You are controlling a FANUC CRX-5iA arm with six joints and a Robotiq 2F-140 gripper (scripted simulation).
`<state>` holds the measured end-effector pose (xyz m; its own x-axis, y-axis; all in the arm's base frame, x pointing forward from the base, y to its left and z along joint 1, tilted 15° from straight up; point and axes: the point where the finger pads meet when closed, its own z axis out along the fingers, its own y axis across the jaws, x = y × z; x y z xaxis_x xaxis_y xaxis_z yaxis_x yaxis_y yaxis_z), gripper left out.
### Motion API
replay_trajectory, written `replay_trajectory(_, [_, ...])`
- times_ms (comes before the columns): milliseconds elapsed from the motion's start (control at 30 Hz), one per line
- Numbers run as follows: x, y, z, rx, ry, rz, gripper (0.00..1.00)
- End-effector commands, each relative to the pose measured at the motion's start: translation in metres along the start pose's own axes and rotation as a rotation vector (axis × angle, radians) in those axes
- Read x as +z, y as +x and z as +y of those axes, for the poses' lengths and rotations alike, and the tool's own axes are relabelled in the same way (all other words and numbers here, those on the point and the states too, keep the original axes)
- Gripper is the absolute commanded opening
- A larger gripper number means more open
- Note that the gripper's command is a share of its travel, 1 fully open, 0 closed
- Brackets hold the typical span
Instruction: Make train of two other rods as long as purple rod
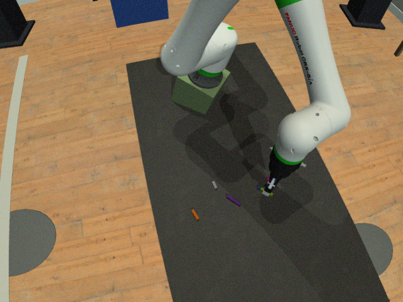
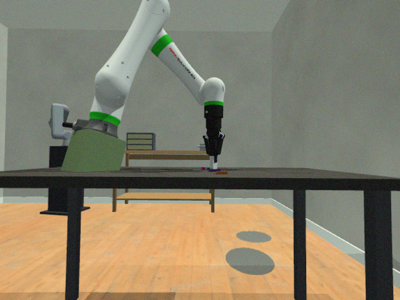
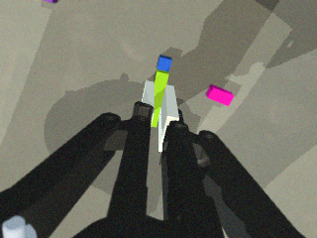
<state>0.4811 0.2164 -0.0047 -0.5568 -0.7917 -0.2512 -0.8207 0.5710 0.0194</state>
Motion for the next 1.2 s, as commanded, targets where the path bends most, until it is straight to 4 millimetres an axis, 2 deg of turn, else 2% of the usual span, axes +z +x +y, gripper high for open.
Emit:
replay_trajectory(0, [-0.0002,-0.0001,-0.0002,0.0,0.0,0.0,0.03])
replay_trajectory(333, [-0.0002,-0.0001,-0.0002,0.0,0.0,0.0,0.08])
replay_trajectory(567, [-0.0002,-0.0001,-0.0002,0.0,0.0,0.0,0.15])
replay_trajectory(1000, [-0.0008,-0.0001,-0.0002,0.0,0.0,0.0,0.15])
replay_trajectory(1167, [-0.01,-0.0001,-0.0001,0.0,0.0,0.0,0.15])
